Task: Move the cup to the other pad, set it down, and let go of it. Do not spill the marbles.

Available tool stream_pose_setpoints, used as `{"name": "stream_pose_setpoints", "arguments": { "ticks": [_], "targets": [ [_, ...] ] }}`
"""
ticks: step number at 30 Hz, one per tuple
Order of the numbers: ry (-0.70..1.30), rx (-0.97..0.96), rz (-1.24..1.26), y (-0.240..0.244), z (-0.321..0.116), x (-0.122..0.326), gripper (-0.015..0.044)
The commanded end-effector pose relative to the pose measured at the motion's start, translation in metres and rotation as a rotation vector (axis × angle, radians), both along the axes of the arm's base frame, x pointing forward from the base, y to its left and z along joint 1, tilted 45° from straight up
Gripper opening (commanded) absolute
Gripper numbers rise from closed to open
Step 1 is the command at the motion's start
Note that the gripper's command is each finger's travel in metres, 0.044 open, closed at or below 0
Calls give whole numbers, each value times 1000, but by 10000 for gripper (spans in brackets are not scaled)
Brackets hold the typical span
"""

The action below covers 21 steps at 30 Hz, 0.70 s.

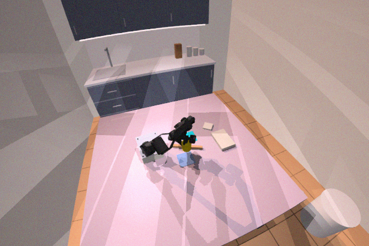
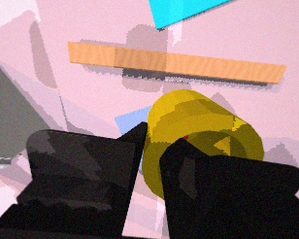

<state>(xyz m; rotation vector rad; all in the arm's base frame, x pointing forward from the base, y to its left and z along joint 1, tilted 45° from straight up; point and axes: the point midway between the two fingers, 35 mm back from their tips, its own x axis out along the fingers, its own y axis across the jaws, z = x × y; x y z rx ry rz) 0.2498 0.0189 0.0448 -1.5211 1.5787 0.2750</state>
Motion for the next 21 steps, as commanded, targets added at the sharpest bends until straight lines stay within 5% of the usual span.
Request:
{"name": "stream_pose_setpoints", "arguments": {
  "ticks": [1, 21],
  "targets": [
    [-5, 5, -4, 5, -4, 3, 0],
    [-6, 6, -5, 32, -25, 16, 0]
  ]
}}
